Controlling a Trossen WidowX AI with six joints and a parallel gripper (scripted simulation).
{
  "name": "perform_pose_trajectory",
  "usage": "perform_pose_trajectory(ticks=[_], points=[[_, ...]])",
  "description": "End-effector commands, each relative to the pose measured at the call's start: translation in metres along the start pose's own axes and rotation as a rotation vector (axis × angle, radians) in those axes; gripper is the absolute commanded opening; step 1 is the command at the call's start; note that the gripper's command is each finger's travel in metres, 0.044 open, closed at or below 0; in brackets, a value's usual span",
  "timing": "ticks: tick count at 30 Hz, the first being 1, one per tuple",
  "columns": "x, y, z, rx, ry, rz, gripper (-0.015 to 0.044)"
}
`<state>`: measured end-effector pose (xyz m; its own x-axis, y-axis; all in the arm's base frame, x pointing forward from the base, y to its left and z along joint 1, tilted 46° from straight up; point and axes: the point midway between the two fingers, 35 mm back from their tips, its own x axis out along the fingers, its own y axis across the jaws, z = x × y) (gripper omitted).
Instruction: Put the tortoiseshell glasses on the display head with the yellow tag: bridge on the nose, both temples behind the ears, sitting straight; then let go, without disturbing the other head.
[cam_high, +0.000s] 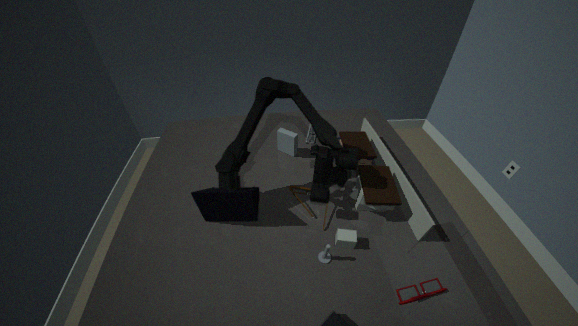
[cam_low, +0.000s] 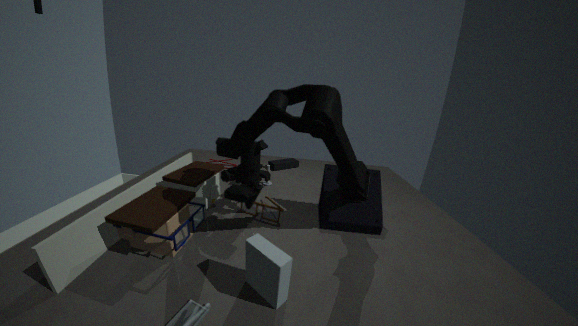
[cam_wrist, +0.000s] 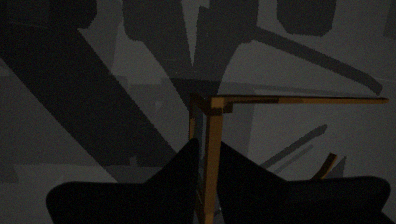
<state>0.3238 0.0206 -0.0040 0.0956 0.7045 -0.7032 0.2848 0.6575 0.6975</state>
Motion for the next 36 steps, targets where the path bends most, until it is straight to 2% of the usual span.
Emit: perform_pose_trajectory(ticks=[1, 10, 25, 36], points=[[0.0, 0.0, 0.0, -0.001, -0.001, 0.0, 0.0007], [-0.01, 0.0, 0.002, -0.001, -0.001, -0.002, 0.0], [-0.098, -0.006, 0.005, 0.0, 0.0, 0.001, 0.0], [-0.102, -0.02, 0.011, -0.094, -0.001, -0.002, 0.0]])
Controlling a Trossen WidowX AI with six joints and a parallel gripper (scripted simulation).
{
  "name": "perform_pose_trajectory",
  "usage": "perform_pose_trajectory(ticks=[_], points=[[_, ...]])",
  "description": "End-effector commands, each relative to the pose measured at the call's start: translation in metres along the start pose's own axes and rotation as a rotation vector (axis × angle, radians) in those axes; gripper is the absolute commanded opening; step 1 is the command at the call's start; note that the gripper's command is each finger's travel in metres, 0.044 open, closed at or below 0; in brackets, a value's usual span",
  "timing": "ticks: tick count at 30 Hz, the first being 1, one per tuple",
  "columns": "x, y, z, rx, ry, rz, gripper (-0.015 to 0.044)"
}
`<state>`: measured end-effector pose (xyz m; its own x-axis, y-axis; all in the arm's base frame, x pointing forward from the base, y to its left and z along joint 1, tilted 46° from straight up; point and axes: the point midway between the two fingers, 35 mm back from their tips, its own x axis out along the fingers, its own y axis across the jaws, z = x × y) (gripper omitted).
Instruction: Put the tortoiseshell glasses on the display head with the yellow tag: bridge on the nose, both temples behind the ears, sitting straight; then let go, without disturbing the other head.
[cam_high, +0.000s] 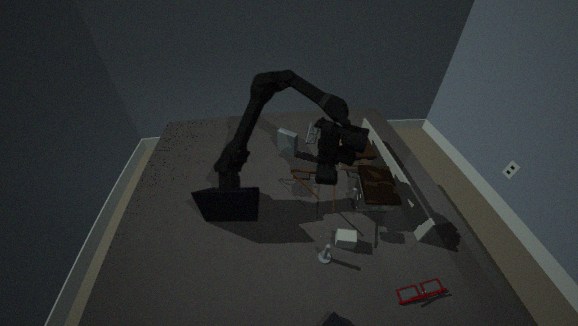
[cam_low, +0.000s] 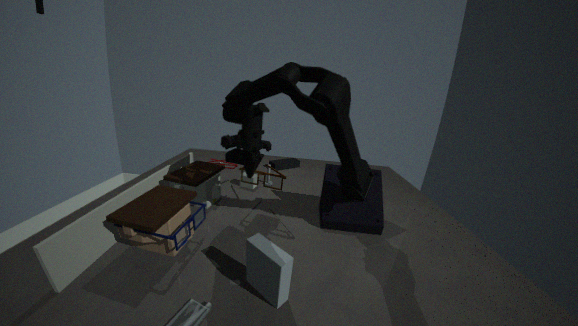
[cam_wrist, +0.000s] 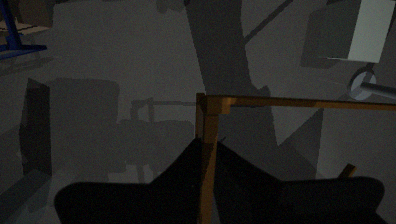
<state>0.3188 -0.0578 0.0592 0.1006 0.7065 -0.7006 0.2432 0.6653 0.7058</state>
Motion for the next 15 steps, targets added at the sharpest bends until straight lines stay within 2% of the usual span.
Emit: perform_pose_trajectory(ticks=[1, 15], points=[[-0.002, -0.015, 0.004, -0.076, 0.003, -0.007, 0.0], [-0.005, -0.072, 0.017, -0.441, 0.003, -0.015, 0.0]])
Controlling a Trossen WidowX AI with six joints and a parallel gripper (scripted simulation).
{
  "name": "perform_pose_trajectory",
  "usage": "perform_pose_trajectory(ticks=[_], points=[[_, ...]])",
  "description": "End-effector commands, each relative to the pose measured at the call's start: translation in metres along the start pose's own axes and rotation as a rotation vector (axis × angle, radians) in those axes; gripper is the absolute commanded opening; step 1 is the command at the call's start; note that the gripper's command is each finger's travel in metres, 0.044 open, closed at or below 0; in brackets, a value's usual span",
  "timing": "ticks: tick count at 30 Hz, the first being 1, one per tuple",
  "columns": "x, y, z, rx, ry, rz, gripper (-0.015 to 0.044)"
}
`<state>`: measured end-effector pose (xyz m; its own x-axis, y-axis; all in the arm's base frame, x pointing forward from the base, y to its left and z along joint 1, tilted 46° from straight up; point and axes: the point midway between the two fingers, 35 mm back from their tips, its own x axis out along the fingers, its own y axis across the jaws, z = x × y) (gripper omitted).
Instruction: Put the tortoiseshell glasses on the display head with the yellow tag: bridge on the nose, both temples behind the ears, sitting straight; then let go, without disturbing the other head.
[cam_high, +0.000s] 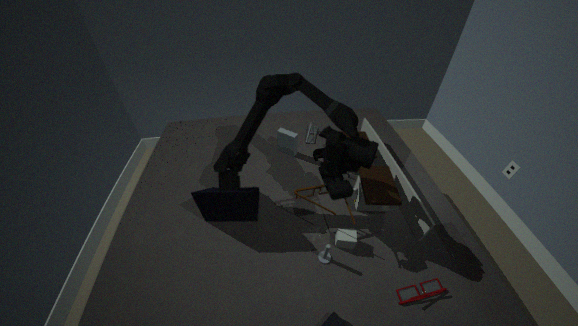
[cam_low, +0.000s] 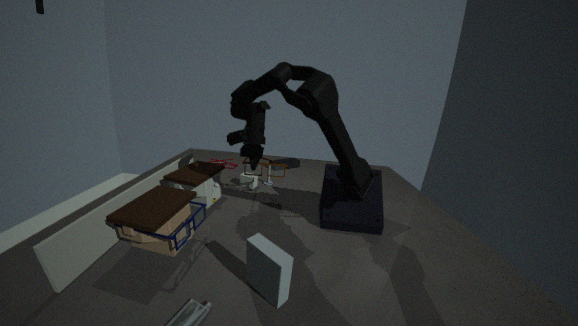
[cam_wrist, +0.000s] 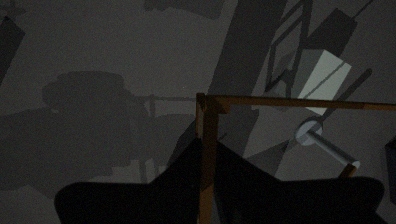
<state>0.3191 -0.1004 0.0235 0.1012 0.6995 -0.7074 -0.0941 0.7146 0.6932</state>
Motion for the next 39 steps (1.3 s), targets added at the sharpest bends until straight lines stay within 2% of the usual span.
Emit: perform_pose_trajectory(ticks=[1, 21, 31, 39], points=[[0.0, -0.022, -0.004, -0.125, 0.005, -0.004, 0.0], [0.003, -0.101, -0.032, -0.646, 0.005, 0.002, 0.0], [0.006, -0.104, -0.033, -0.663, 0.005, 0.002, 0.0], [0.044, -0.104, -0.032, -0.663, 0.004, 0.003, 0.0]])
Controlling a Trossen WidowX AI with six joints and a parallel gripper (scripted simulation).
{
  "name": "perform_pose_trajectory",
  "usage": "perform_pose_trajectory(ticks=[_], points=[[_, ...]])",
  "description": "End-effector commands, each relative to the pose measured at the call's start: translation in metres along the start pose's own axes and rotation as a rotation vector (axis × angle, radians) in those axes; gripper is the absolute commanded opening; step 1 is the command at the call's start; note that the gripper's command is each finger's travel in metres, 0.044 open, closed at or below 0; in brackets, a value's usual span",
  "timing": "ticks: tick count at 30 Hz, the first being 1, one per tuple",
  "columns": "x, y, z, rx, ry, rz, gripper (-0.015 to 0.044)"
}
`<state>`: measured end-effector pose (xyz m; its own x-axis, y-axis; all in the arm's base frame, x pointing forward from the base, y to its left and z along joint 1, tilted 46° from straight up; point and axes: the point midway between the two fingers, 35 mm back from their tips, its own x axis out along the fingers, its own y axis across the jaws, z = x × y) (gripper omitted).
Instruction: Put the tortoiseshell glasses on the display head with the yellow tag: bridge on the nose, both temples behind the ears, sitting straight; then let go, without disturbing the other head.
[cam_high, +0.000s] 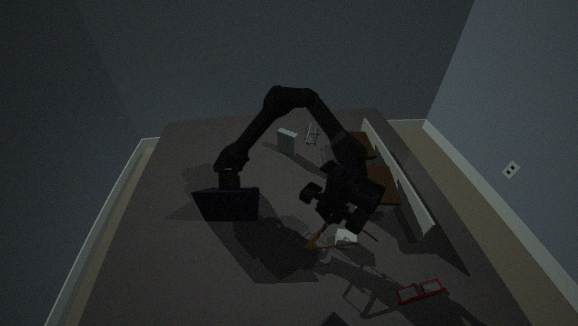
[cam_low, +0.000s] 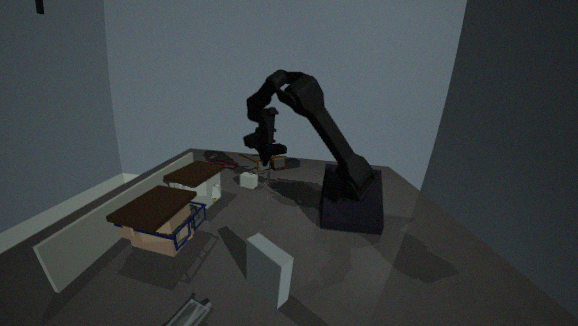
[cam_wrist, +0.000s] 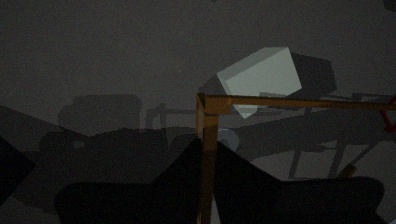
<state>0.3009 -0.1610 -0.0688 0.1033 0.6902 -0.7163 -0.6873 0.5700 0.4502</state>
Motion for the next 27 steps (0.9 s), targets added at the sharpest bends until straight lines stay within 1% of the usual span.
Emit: perform_pose_trajectory(ticks=[1, 5, 27], points=[[0.029, 0.003, 0.0, 0.006, -0.005, 0.015, 0.0], [0.042, 0.004, 0.0, 0.006, -0.006, 0.015, 0.0], [0.042, 0.012, 0.007, 0.006, -0.006, 0.016, 0.0]])
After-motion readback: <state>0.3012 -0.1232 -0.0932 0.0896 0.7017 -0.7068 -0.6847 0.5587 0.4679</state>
